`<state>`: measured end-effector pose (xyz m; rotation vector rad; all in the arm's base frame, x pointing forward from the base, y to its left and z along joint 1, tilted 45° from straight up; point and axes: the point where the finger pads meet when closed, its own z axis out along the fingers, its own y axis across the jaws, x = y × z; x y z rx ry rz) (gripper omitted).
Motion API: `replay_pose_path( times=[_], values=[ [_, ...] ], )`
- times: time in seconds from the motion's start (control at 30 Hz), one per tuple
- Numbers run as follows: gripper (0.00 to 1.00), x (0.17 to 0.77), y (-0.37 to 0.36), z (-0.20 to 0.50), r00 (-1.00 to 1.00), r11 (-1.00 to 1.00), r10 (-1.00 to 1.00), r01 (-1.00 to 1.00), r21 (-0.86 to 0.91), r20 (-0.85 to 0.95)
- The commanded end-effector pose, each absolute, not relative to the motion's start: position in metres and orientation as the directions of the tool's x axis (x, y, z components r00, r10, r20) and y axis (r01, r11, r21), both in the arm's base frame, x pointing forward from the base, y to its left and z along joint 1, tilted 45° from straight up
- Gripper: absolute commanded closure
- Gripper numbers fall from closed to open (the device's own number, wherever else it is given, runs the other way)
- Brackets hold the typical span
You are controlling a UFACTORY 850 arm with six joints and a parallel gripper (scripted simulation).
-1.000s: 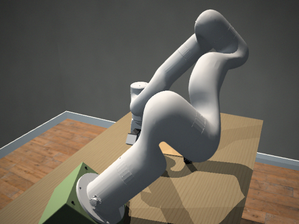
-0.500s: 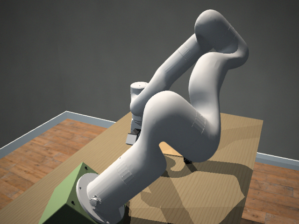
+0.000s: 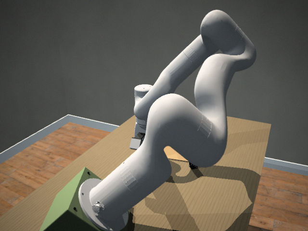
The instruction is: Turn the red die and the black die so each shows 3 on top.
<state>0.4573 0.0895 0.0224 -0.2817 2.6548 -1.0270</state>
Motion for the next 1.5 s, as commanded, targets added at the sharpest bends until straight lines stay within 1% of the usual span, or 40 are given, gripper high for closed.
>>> replay_pose_path(
  times=[0.0,0.17,0.43,0.67,1.07,1.17,1.2,1.23,1.3,1.33,1.47],
  values=[
    [0.73,0.457,0.091,0.024,-0.941,0.729,-0.279,-0.079,-0.68,-0.189],
    [0.73,0.451,0.103,0.038,-0.941,0.729,-0.279,-0.079,-0.68,-0.189],
    [0.73,0.432,0.139,0.078,-0.941,0.729,-0.279,-0.079,-0.68,-0.189],
    [0.73,0.425,0.152,0.092,-0.941,0.729,-0.279,-0.079,-0.68,-0.189],
    [0.73,0.425,0.152,0.095,-0.942,0.729,-0.277,-0.077,-0.68,-0.191],
    [0.73,0.442,0.124,0.13,-0.945,0.752,-0.216,0.0,-0.659,-0.246],
    [0.73,0.442,0.124,0.13,-0.945,0.752,-0.216,0.0,-0.659,-0.246],
    [0.73,0.449,0.108,0.149,-0.944,0.761,-0.182,0.042,-0.648,-0.275],
    [0.73,0.449,0.108,0.149,-0.944,0.761,-0.182,0.042,-0.648,-0.275],
    [0.73,0.454,0.093,0.165,-0.941,0.767,-0.152,0.08,-0.637,-0.302],
    [0.73,0.458,0.076,0.183,-0.937,0.771,-0.119,0.122,-0.625,-0.329]
  ],
)
